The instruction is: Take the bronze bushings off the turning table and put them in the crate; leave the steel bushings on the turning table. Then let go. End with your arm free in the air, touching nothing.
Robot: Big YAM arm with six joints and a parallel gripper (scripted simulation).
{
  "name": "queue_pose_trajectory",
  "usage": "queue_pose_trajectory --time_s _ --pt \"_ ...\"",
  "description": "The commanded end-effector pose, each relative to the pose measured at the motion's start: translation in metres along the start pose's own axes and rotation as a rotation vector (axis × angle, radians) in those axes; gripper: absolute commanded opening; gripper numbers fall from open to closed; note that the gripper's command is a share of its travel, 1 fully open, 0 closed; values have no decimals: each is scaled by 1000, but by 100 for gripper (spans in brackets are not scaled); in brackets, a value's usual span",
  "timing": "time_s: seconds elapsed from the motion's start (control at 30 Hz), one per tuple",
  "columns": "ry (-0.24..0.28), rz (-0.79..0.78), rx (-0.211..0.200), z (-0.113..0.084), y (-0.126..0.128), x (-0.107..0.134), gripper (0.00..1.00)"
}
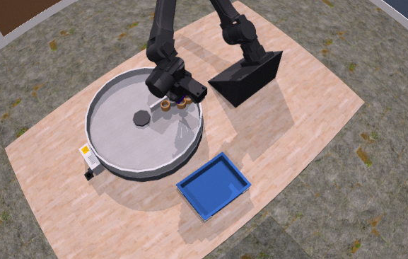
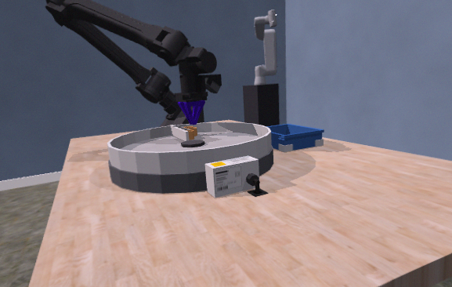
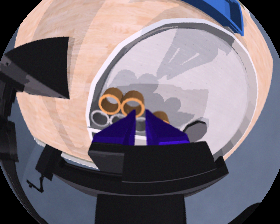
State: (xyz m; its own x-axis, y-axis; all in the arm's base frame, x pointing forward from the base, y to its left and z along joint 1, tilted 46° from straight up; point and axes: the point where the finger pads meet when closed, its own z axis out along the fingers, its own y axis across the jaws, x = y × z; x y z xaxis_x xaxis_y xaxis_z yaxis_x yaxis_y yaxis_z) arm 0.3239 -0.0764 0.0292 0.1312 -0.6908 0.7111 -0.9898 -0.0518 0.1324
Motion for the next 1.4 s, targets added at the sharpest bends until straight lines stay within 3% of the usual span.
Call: queue_pose_trajectory --time_s 0.0,1.37 --pt "-3 13 54 -14 -21 5 13" --pt "-3 12 40 -9 -17 5 13"
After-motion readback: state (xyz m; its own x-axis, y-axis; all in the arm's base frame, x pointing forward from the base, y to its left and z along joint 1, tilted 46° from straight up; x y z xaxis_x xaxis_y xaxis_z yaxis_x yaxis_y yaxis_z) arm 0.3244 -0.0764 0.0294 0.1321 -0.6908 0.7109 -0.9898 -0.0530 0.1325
